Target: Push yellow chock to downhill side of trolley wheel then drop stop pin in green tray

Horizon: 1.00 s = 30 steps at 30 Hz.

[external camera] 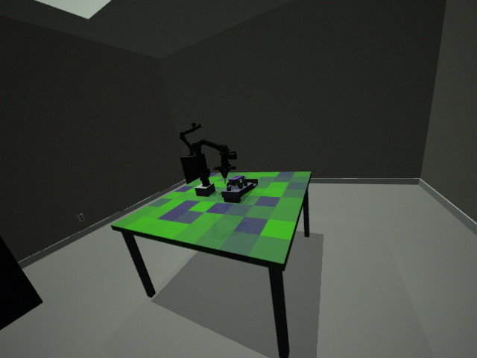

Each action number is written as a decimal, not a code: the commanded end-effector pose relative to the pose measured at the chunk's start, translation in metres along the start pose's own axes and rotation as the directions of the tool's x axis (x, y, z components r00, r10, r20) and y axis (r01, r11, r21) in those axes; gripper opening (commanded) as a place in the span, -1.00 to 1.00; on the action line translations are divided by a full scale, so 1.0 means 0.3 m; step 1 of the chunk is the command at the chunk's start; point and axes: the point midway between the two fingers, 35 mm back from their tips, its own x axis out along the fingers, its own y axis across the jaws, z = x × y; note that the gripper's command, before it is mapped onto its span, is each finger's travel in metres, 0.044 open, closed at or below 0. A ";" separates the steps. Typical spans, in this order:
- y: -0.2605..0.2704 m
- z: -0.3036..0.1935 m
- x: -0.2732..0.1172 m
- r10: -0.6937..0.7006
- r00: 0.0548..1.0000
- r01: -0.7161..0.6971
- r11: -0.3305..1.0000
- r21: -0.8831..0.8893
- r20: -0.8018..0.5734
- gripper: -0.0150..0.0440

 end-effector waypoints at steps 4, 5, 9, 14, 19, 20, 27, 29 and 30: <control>0.003 0.086 -0.008 0.003 1.000 -0.003 1.000 0.001 -0.001 -0.49; 0.004 0.099 -0.009 0.003 1.000 -0.003 1.000 0.001 -0.001 -0.49; 0.007 0.150 -0.013 0.003 1.000 -0.003 1.000 0.001 0.000 -0.49; 0.011 0.215 -0.018 0.003 1.000 -0.003 1.000 0.001 0.002 -0.49; 0.015 0.278 -0.024 0.004 1.000 -0.004 1.000 0.001 0.003 -0.49; 0.016 0.291 -0.026 0.004 1.000 -0.004 1.000 0.001 0.004 -0.49; 0.017 0.352 -0.035 0.004 1.000 -0.004 1.000 0.001 0.005 -0.49; 0.017 0.351 -0.035 0.004 1.000 -0.004 1.000 -0.004 0.006 -0.49; 0.017 0.351 -0.035 0.003 1.000 -0.003 1.000 -0.018 0.009 -0.49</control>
